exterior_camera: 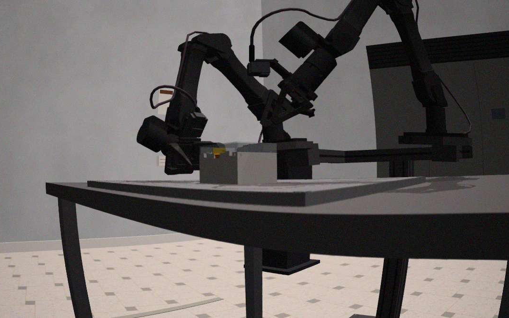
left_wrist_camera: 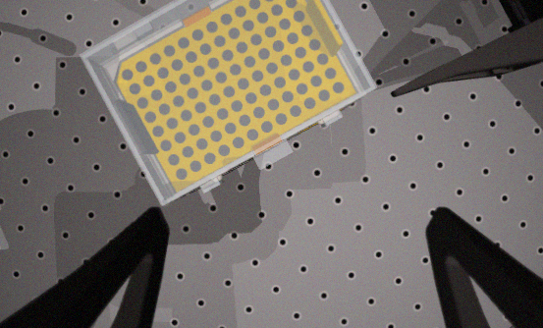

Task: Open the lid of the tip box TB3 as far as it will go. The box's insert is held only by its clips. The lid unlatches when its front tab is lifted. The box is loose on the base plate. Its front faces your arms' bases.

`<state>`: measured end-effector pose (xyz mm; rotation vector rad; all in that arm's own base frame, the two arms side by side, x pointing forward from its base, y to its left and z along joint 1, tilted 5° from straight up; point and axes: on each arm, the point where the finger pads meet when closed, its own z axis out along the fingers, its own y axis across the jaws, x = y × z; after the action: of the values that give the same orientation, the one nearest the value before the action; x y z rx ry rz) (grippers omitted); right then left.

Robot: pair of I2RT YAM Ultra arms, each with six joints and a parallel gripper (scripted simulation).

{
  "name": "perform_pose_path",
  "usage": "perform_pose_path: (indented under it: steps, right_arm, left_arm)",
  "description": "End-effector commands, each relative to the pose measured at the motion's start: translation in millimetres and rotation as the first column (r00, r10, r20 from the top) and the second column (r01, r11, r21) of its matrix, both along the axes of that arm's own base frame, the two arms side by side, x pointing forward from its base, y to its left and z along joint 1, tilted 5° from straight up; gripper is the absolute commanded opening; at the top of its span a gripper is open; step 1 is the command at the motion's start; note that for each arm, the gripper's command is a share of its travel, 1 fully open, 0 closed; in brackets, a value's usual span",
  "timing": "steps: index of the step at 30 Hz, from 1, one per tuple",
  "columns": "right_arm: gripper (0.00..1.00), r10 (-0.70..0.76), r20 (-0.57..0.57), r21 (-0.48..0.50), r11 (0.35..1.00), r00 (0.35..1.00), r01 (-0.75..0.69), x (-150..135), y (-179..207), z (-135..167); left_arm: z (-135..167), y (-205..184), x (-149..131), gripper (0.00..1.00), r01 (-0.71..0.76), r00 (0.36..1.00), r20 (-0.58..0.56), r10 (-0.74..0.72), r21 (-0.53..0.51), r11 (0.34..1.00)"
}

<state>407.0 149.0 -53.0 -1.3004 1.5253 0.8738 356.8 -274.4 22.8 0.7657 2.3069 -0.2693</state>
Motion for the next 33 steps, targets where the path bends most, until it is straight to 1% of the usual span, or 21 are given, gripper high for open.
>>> perform_pose_path:
  steps: [1, 2, 3, 26, 27, 33]
  right_arm:
    - [1.0, 0.024, 0.039, 0.021, 0.999, 0.999, -0.025, 6, 6, 6]
    - [1.0, 0.024, 0.052, 0.02, 0.999, 0.998, -0.025, 7, 6, 7]
    - [1.0, 0.022, 0.034, 0.022, 1.0, 0.999, -0.022, 4, 8, 5]
    - [1.0, 0.022, 0.035, 0.023, 0.999, 0.999, -0.023, 10, 35, 0]
    - [1.0, 0.022, 0.046, 0.023, 0.999, 0.999, -0.023, 15, 37, 2]
    - [1.0, 0.02, 0.046, 0.022, 1.0, 0.999, -0.021, 16, 45, -1]
  left_arm:
    - [9, -8, 2, 1.0, 0.004, 1.0, 0.03, -0.003, -0.022, 1.0]
    - [9, -8, 2, 1.0, 0.004, 1.0, 0.03, -0.003, -0.022, 1.0]
    - [9, -8, 2, 1.0, 0.004, 1.0, 0.03, -0.003, -0.022, 1.0]
    - [9, -8, 2, 1.0, 0.004, 1.0, 0.03, -0.003, -0.022, 1.0]
    - [9, -8, 2, 1.0, 0.004, 1.0, 0.03, -0.003, -0.022, 1.0]
    - [9, -8, 2, 1.0, 0.004, 1.0, 0.03, -0.003, -0.022, 1.0]
